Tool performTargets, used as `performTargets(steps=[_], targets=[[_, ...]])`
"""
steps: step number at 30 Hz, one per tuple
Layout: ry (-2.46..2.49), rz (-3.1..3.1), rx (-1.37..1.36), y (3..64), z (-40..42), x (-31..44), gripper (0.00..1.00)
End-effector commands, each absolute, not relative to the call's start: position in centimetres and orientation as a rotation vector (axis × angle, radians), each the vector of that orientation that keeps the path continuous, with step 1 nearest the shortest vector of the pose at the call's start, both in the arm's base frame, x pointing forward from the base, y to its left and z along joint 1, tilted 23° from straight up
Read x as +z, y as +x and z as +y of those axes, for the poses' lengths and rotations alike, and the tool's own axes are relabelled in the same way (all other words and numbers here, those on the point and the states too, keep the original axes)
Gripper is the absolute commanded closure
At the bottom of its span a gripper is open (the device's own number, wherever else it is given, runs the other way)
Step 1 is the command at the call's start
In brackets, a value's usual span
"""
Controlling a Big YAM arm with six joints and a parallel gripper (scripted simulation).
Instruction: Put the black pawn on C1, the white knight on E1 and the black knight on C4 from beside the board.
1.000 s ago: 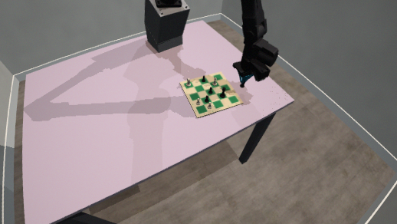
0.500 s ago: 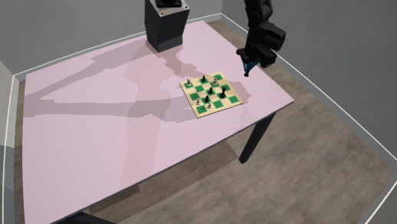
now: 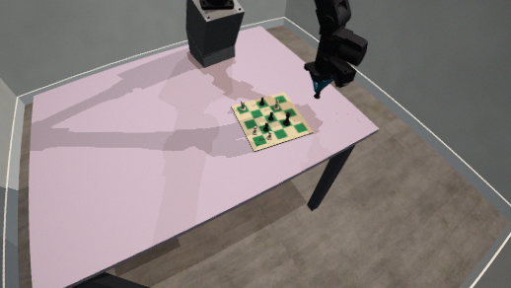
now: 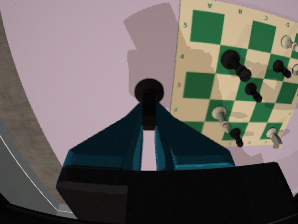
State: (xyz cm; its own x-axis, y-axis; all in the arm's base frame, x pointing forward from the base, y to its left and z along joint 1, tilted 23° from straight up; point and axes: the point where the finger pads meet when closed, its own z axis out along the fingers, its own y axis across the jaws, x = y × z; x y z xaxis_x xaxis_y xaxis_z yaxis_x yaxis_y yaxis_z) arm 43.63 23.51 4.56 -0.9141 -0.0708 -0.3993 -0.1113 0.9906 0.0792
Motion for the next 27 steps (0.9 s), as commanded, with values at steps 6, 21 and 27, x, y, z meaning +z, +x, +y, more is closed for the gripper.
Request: performTargets(steps=[6, 21, 27], targets=[[-0.128, 2.749, 0.128, 43.3, 23.7, 4.0, 1.0], [-0.128, 2.749, 0.128, 43.3, 23.7, 4.0, 1.0], [-0.121, 2.705, 0.151, 44.4, 21.3, 5.6, 1.0]])
